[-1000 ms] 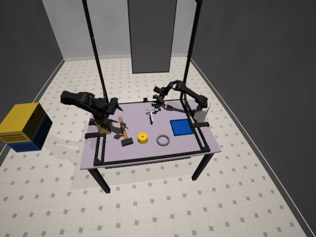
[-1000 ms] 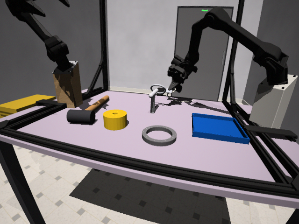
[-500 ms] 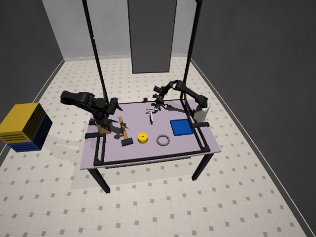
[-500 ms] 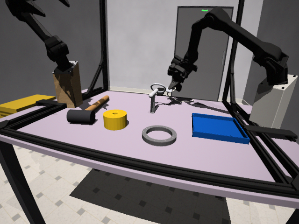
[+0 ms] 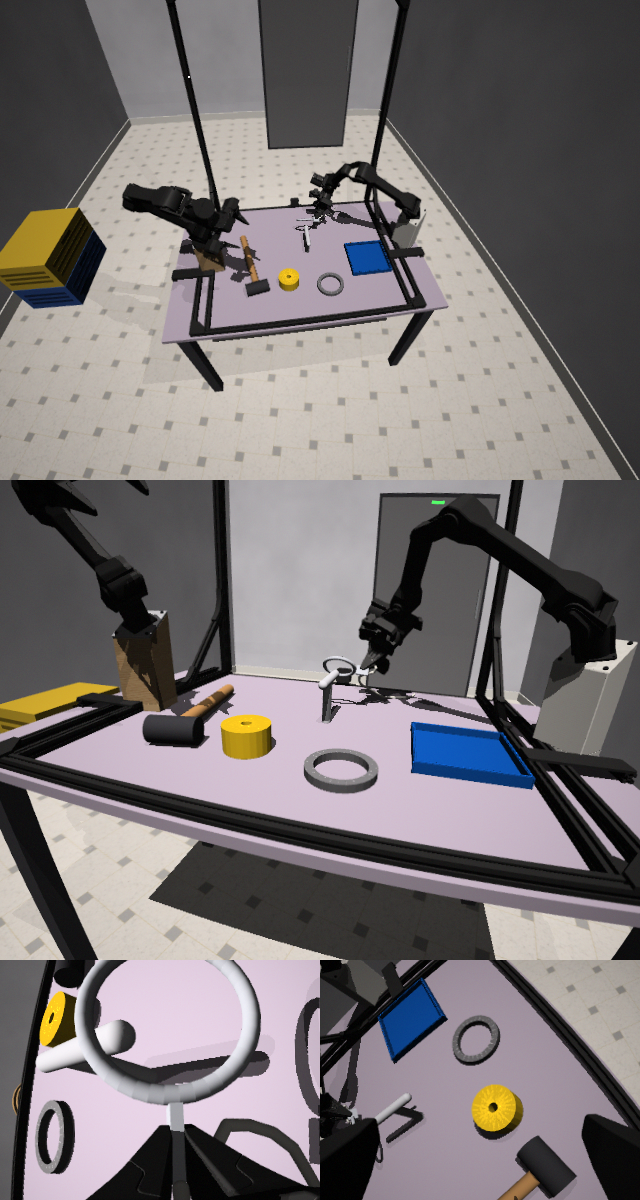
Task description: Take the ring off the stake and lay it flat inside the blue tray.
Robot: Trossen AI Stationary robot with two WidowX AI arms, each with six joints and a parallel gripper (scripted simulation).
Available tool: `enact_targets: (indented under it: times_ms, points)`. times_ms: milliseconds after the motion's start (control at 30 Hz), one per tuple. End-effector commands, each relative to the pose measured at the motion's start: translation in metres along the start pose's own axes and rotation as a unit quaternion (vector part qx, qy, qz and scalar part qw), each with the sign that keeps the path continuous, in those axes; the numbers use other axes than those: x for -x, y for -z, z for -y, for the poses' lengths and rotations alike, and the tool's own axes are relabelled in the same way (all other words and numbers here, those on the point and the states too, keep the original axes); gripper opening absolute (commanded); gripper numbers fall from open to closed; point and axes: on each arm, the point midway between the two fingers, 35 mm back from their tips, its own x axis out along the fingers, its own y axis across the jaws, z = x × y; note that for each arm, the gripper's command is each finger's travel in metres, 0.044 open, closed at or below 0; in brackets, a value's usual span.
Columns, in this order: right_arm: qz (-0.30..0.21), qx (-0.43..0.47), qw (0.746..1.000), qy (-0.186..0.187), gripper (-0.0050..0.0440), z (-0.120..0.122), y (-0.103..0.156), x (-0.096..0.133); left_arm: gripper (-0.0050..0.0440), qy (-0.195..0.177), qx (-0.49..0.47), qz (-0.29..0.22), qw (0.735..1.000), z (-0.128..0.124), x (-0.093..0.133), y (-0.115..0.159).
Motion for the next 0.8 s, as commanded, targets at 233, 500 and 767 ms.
enact_targets:
  times_ms: [233, 500, 767]
  points:
    - [-0.001, -0.001, 1.0, 0.002, 0.04, 0.0005, 0.0003, 0.0001, 0.0, -0.002, -0.005, -0.004, 1.0, -0.0036, 0.0045, -0.0029]
    - [-0.001, -0.001, 1.0, 0.002, 0.04, 0.0005, 0.0003, 0.0001, 0.0, -0.001, 0.002, -0.004, 1.0, -0.0061, 0.0077, -0.0058]
    - [-0.001, -0.001, 1.0, 0.002, 0.04, 0.0005, 0.0003, 0.0001, 0.0, -0.001, 0.001, -0.004, 1.0, -0.0082, 0.0098, -0.0069]
